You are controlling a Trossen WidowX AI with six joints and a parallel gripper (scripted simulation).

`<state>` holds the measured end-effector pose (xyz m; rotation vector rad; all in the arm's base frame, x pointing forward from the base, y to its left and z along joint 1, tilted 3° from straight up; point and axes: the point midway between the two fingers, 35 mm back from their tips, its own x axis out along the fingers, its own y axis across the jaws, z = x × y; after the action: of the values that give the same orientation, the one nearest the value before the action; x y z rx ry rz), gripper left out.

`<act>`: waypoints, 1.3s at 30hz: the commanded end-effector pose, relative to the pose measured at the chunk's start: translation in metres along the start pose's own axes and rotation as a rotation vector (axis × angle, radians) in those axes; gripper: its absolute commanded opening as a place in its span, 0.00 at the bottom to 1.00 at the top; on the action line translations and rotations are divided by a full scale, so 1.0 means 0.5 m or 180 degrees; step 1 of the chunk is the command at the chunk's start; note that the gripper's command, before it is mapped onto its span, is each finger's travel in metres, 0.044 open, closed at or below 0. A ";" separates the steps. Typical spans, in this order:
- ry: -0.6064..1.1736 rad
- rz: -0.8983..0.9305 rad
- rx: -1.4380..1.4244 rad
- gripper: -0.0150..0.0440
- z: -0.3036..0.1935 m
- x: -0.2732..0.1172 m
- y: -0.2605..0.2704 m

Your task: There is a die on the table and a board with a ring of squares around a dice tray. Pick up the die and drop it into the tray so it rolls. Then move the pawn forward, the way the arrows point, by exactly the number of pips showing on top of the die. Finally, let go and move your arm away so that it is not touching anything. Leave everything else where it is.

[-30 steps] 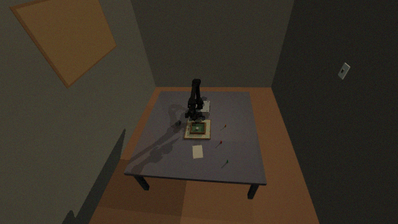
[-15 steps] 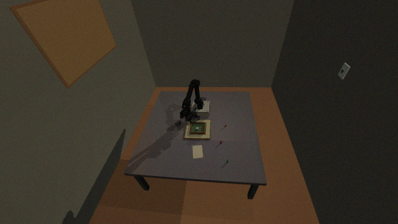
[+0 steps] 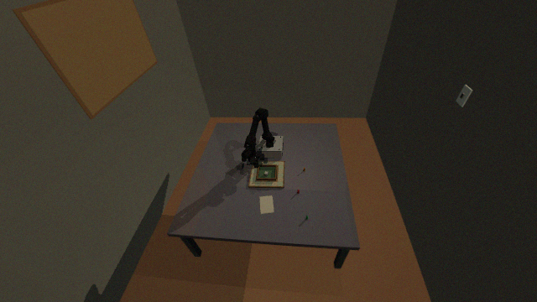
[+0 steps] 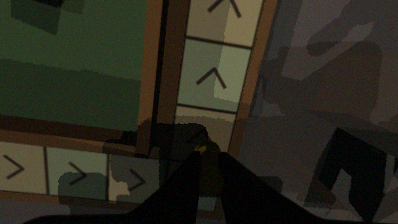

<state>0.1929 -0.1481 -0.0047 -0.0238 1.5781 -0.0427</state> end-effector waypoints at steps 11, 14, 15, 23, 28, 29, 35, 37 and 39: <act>0.0047 0.0022 -0.0010 0.25 -0.009 0.038 0.004; 0.0047 0.0022 -0.0010 0.25 -0.009 0.048 0.004; 0.0047 0.0022 -0.0010 0.25 -0.009 0.051 0.004; 0.0007 0.0004 0.0001 0.39 -0.003 0.050 0.001; 0.0007 0.0004 0.0001 0.61 -0.003 0.050 0.001; 0.0007 0.0004 0.0001 0.65 -0.003 0.050 0.001; 0.0045 0.0021 -0.0010 0.92 -0.001 -0.050 0.000; 0.0045 0.0021 -0.0010 1.00 -0.001 -0.050 0.000; 0.0045 0.0021 -0.0010 1.00 -0.001 -0.050 0.000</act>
<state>0.1951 -0.1486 0.0151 -0.0263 1.5801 -0.0376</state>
